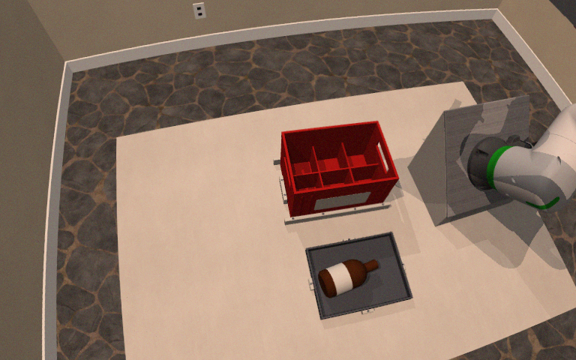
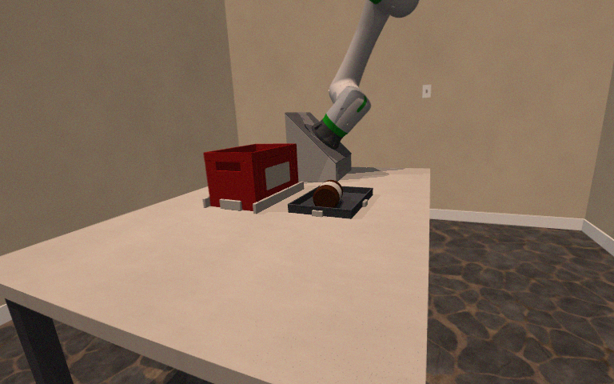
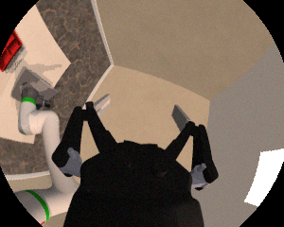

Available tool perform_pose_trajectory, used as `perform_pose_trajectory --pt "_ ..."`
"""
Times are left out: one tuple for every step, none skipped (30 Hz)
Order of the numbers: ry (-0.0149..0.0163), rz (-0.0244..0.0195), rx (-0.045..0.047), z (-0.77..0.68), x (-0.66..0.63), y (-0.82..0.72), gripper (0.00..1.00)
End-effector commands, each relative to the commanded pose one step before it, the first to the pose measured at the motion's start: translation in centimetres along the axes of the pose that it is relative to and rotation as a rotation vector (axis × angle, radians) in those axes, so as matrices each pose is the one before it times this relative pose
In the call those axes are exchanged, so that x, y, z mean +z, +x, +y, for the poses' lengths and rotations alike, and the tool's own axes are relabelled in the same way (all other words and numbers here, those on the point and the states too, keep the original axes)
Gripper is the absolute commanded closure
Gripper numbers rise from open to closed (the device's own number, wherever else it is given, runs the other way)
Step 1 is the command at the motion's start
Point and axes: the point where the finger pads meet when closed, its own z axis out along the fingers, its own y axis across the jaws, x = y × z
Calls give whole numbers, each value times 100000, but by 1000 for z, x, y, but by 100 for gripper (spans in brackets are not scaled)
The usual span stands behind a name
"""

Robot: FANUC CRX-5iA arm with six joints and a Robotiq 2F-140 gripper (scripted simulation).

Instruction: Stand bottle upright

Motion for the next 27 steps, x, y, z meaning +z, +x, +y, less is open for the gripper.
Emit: perform_pose_trajectory --pt "-727 9195 1194 -2353 -4007 3873 0" --pt "-3 786 41 -227 -314 339 0" --pt "54 3449 135 -1040 -1387 1477 0" --pt "84 2051 46 -655 -810 888 0" --pt "92 1587 18 -527 -621 691 0" --pt "195 2518 -4 -871 -982 1095 0" --pt "209 2088 -33 -757 -805 912 0" --pt "243 2018 -59 -762 -771 884 0" --pt "43 329 -12 -127 -124 145 0" --pt "571 3723 -186 -1497 -1422 1625 0" --pt "0 0 0 0 0 0 0" --pt "0 0 0 0 0 0 0" --pt "576 3037 -220 -1306 -1140 1333 0" --pt "840 3694 -353 -1697 -1377 1620 0" --pt "388 1503 -172 -727 -546 667 0" --pt "362 1314 -164 -654 -474 584 0" --pt "675 2265 -313 -1168 -818 1001 0" --pt "607 1864 -288 -1002 -666 826 0" --pt "628 1790 -303 -999 -635 793 0" --pt "106 290 -52 -166 -101 130 0" --pt "1232 3154 -608 -1864 -1121 1385 0" --pt "691 1616 -346 -1005 -561 714 0" --pt "491 1091 -248 -699 -375 483 0" --pt "1041 2178 -530 -1447 -752 956 0" --pt "825 1611 -423 -1117 -549 707 0" --pt "841 1551 -435 -1116 -525 679 0" --pt "73 130 -38 -95 -43 57 0"
